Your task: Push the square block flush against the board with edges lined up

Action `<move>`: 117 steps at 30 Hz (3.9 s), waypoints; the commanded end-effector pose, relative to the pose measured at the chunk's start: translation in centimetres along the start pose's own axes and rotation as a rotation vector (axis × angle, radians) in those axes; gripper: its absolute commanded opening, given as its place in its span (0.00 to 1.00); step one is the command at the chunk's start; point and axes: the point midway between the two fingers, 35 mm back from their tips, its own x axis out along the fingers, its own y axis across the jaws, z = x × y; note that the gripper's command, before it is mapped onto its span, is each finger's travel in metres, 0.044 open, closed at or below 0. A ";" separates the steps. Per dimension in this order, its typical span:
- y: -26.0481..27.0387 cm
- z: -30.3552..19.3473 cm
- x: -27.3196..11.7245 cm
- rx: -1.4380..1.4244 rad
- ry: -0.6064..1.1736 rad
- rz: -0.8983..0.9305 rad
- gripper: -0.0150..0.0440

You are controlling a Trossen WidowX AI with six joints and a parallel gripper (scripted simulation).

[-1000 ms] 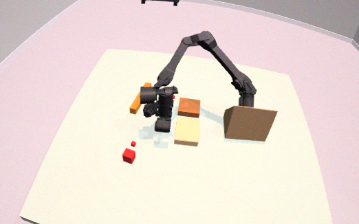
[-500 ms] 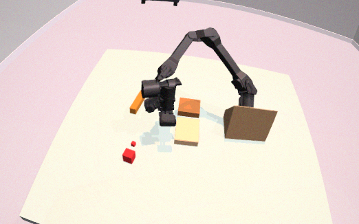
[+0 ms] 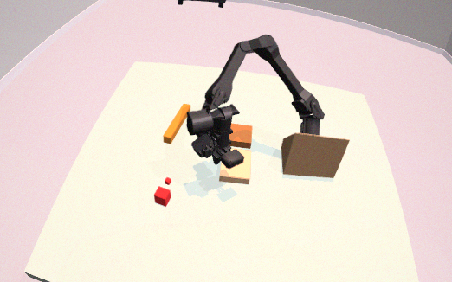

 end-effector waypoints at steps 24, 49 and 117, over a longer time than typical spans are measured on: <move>7.6 -2.2 0.4 -0.862 0.020 0.017 0.25; 7.0 -2.8 5.9 -0.869 0.022 0.016 0.25; 6.4 -3.0 5.9 -0.869 0.021 0.016 0.25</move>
